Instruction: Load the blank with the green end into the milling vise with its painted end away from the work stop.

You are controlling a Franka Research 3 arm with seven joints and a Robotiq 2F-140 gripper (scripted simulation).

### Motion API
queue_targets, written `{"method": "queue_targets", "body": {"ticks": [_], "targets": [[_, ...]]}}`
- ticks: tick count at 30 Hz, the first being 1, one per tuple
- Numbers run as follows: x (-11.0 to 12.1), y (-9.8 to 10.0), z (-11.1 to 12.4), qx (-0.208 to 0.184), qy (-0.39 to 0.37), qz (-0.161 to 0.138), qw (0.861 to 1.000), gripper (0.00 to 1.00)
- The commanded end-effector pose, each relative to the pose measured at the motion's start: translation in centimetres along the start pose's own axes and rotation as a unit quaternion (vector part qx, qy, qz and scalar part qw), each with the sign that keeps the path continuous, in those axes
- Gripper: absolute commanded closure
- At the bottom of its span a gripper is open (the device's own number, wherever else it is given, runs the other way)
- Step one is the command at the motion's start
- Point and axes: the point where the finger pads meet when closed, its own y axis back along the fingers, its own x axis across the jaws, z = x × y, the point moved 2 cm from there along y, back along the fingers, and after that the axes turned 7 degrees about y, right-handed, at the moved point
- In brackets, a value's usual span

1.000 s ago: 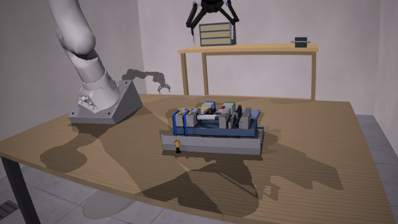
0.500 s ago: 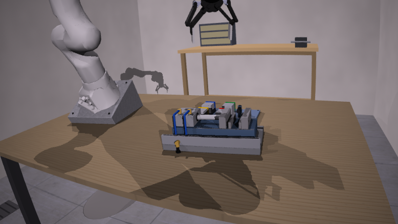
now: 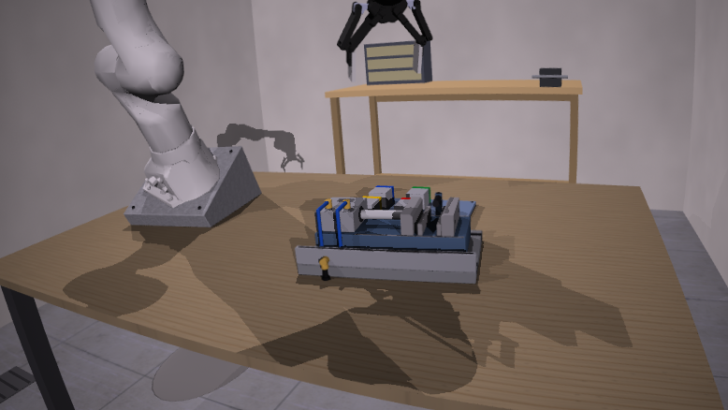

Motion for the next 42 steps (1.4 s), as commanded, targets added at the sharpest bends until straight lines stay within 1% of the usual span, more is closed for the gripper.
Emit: {"method": "queue_targets", "body": {"ticks": [1, 2, 15, 19, 32, 36, 42], "targets": [[0.01, -0.01, -0.16, 0.000, 0.079, -0.016, 0.997, 0.00], [0.04, -0.01, -0.17, 0.000, 0.102, -0.021, 0.995, 0.00], [0.16, -0.01, -0.14, -0.003, 0.098, -0.021, 0.995, 0.00], [0.21, -0.02, -0.28, -0.005, 0.187, -0.040, 0.982, 0.00], [0.33, -0.03, -0.31, -0.007, 0.184, -0.040, 0.982, 0.00], [0.32, -0.02, -0.31, -0.009, 0.271, -0.058, 0.961, 0.00], [0.32, -0.02, -0.31, -0.009, 0.271, -0.058, 0.961, 0.00]]}}
